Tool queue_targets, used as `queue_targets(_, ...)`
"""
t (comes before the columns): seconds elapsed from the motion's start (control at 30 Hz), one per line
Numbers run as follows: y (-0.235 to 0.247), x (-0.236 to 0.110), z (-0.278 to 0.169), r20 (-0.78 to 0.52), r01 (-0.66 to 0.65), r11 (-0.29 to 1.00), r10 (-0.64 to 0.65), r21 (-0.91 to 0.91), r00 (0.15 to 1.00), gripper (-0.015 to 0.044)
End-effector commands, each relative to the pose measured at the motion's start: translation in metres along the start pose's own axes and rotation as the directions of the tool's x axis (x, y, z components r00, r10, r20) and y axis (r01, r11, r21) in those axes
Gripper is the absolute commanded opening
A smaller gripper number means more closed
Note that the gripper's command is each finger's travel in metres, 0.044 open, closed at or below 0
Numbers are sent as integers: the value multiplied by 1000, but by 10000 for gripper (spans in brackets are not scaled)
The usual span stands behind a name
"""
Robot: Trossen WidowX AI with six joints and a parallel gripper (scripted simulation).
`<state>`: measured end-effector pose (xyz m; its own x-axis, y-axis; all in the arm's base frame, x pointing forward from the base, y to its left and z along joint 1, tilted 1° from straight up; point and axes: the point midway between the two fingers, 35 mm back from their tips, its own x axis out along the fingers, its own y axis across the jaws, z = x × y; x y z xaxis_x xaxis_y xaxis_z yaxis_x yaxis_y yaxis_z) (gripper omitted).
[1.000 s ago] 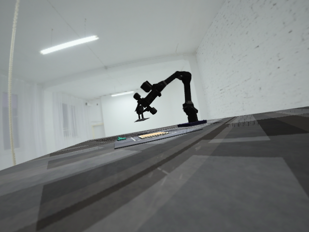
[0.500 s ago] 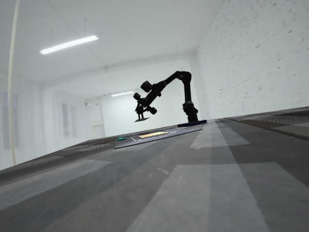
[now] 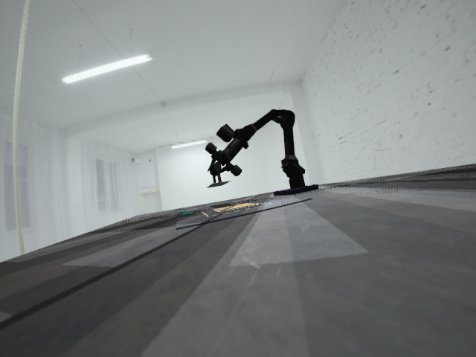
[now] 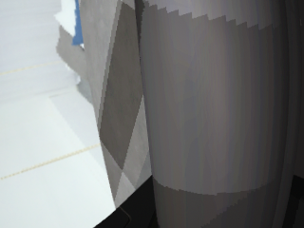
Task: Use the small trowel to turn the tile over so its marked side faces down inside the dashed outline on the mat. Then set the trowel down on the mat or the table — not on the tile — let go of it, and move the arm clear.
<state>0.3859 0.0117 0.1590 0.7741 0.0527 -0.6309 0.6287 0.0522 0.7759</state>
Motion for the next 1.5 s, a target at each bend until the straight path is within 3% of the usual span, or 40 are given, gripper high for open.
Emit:
queue_targets(0.0,1,-1,0,0,-4,1000,4,-1,1000,0)
queue_targets(0.27,-1,1,2,9,10,1000,-10,15,1000,0)
queue_targets(0.83,0,28,50,246,90,919,-196,383,949,0)
queue_targets(1.47,-5,48,103,483,-52,744,-377,667,790,0)
